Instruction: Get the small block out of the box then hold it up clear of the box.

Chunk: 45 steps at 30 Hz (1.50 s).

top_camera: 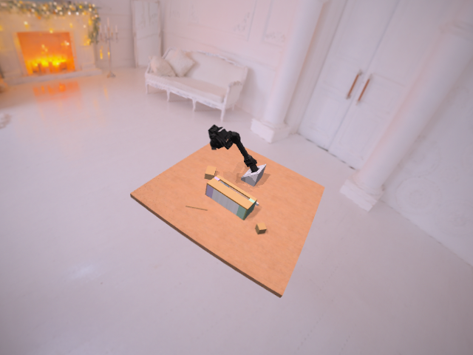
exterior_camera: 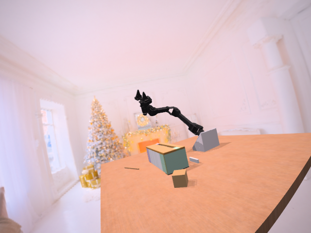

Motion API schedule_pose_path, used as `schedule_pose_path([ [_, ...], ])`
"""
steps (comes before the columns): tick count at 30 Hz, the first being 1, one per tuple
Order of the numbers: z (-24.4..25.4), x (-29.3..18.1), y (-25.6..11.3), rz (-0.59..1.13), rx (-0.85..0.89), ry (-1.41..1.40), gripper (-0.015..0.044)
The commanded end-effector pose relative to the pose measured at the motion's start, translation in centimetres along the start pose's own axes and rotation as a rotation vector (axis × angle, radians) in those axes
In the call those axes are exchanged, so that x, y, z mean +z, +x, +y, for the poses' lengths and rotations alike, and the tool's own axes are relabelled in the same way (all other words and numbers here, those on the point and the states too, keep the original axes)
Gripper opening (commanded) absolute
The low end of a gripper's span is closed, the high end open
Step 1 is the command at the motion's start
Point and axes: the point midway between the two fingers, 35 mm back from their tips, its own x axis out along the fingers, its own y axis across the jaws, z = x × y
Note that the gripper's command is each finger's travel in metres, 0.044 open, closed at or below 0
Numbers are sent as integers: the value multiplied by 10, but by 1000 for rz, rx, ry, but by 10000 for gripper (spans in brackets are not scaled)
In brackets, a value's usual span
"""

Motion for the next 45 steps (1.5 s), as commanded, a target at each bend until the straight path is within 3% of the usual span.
schedule_pose_path([
  [1, 1, -2, 1, 7, -1, 23, 400],
  [9, 77, -87, 23, 352, -76, 1003, 400],
  [13, 121, -114, 24, 530, -134, 1360, 400],
  [26, 271, -147, -6, 1233, -494, 2130, 400],
  [30, 317, -141, -27, 1515, -695, 2235, 400],
  [36, 373, -121, -69, 1947, -1157, 2214, 400],
  [41, 403, -96, -108, 2216, -1613, 1956, 400],
  [45, 413, -74, -139, 2310, -1987, 1593, 400],
])
